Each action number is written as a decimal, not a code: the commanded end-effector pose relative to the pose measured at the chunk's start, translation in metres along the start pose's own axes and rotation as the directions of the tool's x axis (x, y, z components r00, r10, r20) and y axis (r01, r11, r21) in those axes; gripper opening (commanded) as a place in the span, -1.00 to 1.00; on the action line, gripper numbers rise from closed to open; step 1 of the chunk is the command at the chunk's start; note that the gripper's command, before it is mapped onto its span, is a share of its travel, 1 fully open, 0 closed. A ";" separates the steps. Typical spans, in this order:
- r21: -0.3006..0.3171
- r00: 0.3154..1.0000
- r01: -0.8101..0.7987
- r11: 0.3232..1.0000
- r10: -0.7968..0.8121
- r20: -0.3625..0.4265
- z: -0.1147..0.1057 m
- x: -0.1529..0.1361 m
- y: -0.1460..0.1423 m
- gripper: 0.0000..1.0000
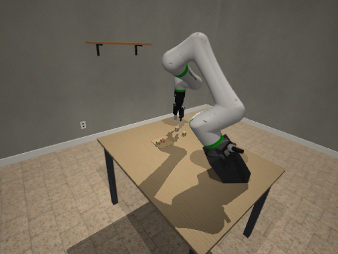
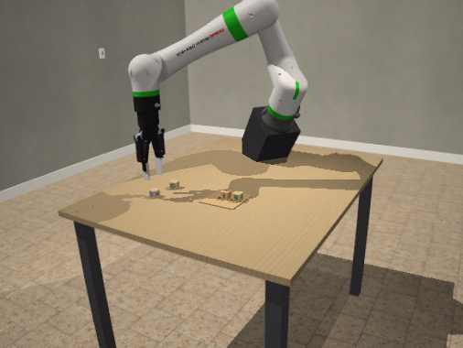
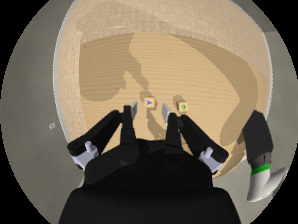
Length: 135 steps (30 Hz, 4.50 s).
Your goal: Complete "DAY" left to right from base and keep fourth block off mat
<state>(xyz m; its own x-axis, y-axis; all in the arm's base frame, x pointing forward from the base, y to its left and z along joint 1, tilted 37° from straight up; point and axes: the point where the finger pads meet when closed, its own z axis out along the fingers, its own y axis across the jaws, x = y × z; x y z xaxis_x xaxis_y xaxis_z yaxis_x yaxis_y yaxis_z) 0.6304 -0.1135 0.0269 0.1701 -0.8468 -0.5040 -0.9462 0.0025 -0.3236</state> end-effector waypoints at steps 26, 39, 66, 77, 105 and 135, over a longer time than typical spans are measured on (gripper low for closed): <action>0.000 1.000 0.000 1.000 0.000 0.000 0.034 0.000 -0.001 -0.20; 0.000 1.000 0.000 1.000 0.000 0.000 0.036 0.000 -0.001 -0.20; 0.000 1.000 0.000 1.000 0.000 0.000 0.064 0.000 -0.001 -0.20; 0.000 1.000 0.000 1.000 0.000 0.000 0.074 0.000 -0.001 -0.20; 0.000 1.000 0.000 1.000 0.000 0.000 0.074 0.000 -0.001 -0.44; 0.000 1.000 0.000 1.000 0.000 0.000 0.074 0.000 -0.001 -0.68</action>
<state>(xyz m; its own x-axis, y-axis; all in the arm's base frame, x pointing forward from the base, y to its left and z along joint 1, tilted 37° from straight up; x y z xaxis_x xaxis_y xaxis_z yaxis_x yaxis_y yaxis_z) 0.6516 -0.0744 -0.0320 0.1701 -0.8469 -0.5039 -0.9461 0.0027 -0.3240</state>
